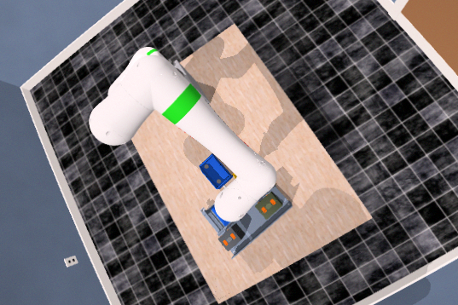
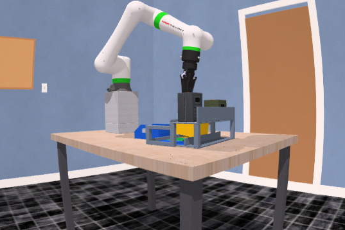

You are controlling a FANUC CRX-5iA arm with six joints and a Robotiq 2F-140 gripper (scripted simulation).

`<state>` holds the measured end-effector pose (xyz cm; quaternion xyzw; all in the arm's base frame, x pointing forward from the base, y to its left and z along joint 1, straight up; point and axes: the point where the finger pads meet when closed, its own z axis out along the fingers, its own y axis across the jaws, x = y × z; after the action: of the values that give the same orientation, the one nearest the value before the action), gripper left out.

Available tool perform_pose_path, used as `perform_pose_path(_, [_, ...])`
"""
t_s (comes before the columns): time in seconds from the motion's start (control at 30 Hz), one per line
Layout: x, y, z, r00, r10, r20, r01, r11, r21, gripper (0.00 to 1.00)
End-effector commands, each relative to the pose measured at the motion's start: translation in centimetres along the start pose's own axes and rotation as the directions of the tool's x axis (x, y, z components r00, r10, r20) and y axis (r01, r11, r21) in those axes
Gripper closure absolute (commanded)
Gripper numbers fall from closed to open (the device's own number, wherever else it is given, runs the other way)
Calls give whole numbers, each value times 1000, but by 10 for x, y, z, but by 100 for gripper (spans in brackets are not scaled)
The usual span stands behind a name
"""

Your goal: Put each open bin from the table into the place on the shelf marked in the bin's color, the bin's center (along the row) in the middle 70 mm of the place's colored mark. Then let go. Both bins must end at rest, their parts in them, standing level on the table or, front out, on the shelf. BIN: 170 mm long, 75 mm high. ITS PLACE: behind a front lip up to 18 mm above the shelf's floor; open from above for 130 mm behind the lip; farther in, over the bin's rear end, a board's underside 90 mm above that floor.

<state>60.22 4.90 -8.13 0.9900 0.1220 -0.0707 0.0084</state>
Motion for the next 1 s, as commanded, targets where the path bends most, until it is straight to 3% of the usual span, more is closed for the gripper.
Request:
perform_pose_path(0.0, [0,0,0,1000,0,0,0,1000,0,100])
perform_pose_path(0.37, [-2,-1,0,1000,28,-3,-28,1000,0,100])
perform_pose_path(0.53, [-14,-9,4,976,217,-21,-217,976,2,100])
perform_pose_path(0.83, [-28,-16,8,913,405,-38,-405,914,12,100])
perform_pose_path(0.97, [-39,-22,12,835,548,-49,-548,836,26,100])
